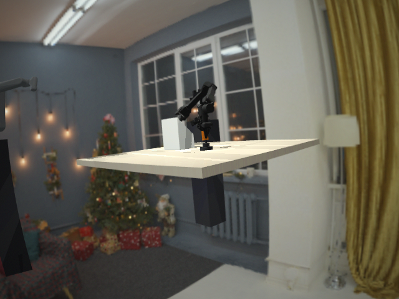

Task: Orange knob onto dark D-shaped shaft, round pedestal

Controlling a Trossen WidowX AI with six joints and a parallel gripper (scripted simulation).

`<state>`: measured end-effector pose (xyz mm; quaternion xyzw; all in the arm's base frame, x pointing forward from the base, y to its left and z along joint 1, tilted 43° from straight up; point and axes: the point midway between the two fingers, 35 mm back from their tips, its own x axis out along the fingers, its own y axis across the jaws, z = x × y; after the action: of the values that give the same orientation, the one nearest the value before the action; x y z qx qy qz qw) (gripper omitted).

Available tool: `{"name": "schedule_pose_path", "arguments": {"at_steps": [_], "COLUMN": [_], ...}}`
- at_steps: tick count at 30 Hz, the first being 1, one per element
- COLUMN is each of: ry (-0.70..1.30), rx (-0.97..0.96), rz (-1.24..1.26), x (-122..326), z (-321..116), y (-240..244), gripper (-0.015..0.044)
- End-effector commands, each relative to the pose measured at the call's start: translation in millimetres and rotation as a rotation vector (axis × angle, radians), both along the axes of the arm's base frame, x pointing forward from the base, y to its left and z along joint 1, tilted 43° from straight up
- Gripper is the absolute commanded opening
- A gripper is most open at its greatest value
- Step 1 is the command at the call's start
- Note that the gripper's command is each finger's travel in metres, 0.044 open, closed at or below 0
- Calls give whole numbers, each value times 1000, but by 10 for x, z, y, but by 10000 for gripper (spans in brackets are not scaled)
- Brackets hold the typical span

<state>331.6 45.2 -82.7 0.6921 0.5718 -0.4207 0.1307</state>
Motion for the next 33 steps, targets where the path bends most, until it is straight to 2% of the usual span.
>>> {"name": "schedule_pose_path", "arguments": {"at_steps": [1, 33], "ry": [61, 61], "rx": [-2, -2], "rz": [-65, -65], "x": [-6, -1], "z": [-14, -16], "y": [-5, 6], "gripper": [0, 0]}}
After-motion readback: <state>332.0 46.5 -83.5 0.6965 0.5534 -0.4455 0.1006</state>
